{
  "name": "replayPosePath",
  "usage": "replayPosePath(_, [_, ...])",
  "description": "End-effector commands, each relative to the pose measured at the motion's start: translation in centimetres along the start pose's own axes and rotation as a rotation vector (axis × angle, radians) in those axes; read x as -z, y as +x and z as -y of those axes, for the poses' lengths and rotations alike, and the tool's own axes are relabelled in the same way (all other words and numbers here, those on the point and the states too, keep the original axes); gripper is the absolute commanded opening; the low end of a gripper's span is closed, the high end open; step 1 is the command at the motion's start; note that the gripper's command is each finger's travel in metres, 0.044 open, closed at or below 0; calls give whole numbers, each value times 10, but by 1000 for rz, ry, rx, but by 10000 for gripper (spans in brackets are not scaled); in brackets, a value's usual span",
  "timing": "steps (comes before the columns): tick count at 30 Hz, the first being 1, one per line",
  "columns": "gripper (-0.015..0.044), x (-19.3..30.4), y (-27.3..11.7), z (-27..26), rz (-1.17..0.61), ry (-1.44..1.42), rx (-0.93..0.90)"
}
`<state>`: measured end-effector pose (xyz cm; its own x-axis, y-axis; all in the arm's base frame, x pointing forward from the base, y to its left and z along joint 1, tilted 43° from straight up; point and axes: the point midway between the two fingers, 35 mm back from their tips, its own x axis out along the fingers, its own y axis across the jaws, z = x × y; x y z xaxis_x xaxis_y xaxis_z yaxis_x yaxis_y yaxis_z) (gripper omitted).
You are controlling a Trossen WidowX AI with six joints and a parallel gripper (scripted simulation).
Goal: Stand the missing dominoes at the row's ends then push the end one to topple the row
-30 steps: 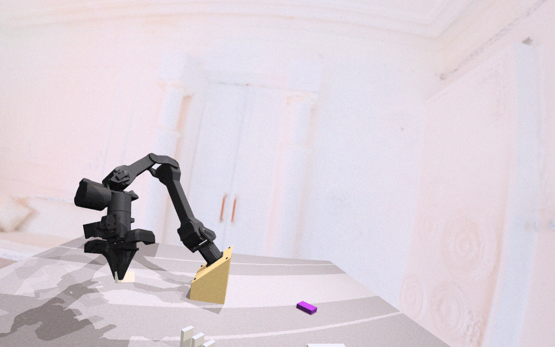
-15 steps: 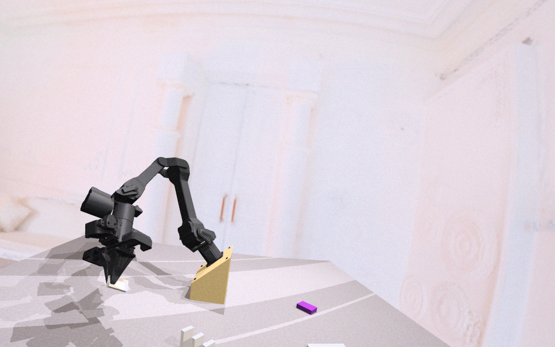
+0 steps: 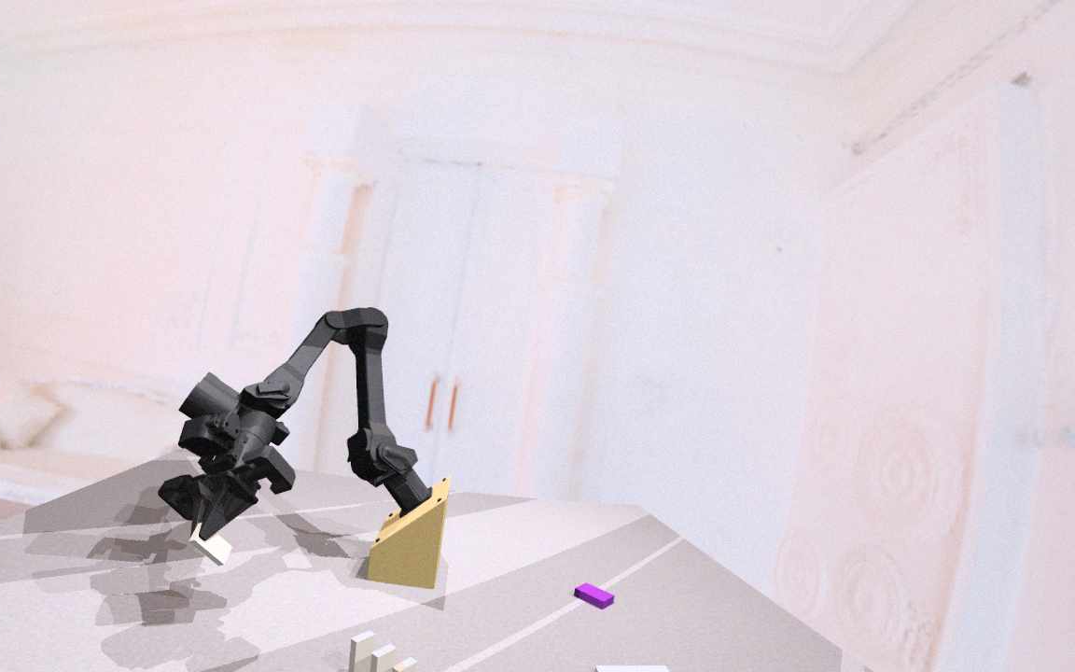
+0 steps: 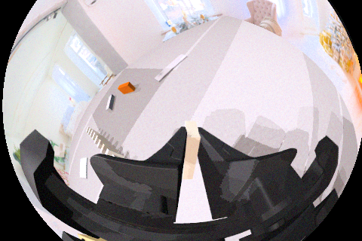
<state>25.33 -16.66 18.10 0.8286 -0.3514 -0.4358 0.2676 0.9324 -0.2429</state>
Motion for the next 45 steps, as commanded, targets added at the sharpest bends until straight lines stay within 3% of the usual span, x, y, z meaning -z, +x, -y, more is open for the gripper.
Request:
replayPosePath(1, [27,2,-5,1,82,-50,0])
replayPosePath(25, [27,8,-56,-10,505,-482,90])
replayPosePath(45, [27,8,-57,-11,514,-498,94])
